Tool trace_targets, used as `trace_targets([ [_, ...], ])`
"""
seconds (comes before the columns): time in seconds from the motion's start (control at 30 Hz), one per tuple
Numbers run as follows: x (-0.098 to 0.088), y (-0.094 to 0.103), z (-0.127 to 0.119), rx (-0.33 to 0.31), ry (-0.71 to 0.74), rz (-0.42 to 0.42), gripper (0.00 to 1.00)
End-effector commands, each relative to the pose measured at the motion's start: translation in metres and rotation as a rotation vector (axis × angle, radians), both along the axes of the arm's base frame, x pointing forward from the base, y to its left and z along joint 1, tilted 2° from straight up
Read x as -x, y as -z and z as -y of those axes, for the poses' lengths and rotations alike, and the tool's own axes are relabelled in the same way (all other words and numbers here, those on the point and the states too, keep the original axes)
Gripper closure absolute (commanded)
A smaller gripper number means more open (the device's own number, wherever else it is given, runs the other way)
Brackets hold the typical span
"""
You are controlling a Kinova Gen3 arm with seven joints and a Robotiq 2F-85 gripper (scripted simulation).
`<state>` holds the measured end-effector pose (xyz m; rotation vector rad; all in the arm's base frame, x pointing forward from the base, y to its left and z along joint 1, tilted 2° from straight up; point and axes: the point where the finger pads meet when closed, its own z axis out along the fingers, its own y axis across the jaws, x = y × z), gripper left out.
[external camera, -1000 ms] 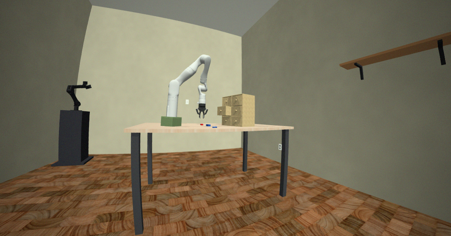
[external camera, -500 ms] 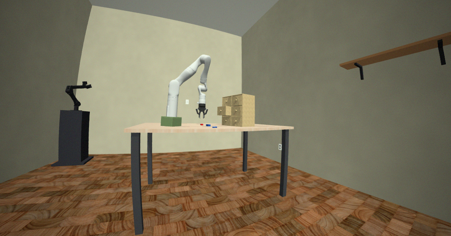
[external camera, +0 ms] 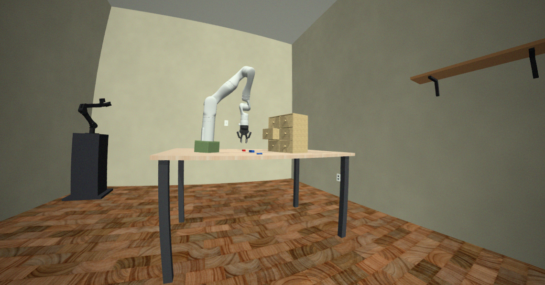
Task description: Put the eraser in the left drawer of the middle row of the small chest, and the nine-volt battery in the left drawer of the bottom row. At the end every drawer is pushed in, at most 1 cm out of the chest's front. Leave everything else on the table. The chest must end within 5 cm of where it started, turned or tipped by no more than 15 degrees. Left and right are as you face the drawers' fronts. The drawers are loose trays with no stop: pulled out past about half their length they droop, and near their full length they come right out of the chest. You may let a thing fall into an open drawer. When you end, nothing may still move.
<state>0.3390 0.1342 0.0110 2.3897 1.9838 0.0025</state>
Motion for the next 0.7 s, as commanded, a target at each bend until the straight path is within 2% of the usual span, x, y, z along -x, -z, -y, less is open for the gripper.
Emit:
trace_targets([
  [0.0, 0.001, 0.003, 0.0, 0.0, -0.002, -0.001, 0.62],
  [0.17, 0.0, 0.008, 0.0, 0.0, -0.002, -0.001, 0.62],
  [0.67, 0.0, 0.042, 0.001, 0.0, -0.002, -0.001, 0.62],
])
